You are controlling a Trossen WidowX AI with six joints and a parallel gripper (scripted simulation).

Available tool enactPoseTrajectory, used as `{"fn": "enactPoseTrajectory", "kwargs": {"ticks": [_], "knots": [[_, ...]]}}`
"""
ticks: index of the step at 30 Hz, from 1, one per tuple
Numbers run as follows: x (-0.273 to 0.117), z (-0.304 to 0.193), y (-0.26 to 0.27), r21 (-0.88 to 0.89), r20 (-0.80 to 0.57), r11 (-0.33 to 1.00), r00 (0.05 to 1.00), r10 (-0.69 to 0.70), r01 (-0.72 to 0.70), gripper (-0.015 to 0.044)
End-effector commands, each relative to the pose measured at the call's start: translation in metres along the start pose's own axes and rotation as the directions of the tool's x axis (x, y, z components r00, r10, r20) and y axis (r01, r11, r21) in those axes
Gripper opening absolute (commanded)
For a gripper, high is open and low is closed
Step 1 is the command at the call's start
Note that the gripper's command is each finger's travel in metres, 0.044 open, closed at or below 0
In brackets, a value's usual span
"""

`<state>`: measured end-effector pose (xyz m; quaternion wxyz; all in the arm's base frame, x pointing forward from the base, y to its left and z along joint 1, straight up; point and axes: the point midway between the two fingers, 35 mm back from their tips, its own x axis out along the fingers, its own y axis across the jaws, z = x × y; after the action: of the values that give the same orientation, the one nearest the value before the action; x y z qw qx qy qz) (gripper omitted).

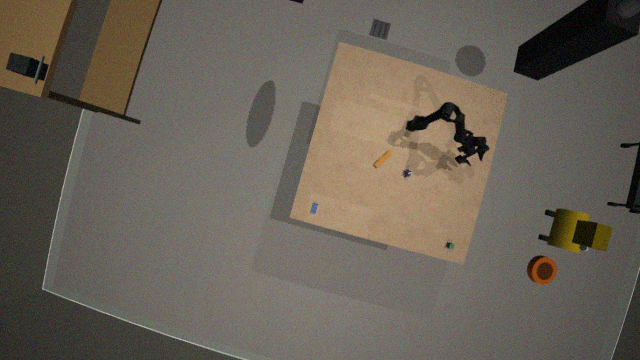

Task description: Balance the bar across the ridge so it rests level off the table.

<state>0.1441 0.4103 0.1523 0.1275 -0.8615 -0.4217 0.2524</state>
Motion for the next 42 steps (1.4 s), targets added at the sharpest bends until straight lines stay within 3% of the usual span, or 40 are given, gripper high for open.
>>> {"fn": "enactPoseTrajectory", "kwargs": {"ticks": [1,19,29,42], "knots": [[0.007,-0.01,0.017,0.091,0.007,0.995,0.999,0.047,-0.047,0.0315],[0.02,-0.052,0.12,0.513,0.05,0.809,0.951,0.305,-0.286,0.0315],[0.012,-0.072,0.177,0.711,0.07,0.609,0.898,0.434,-0.35,0.0315],[-0.009,-0.089,0.252,0.896,0.166,0.253,0.803,0.573,-0.365,0.0315]]}}
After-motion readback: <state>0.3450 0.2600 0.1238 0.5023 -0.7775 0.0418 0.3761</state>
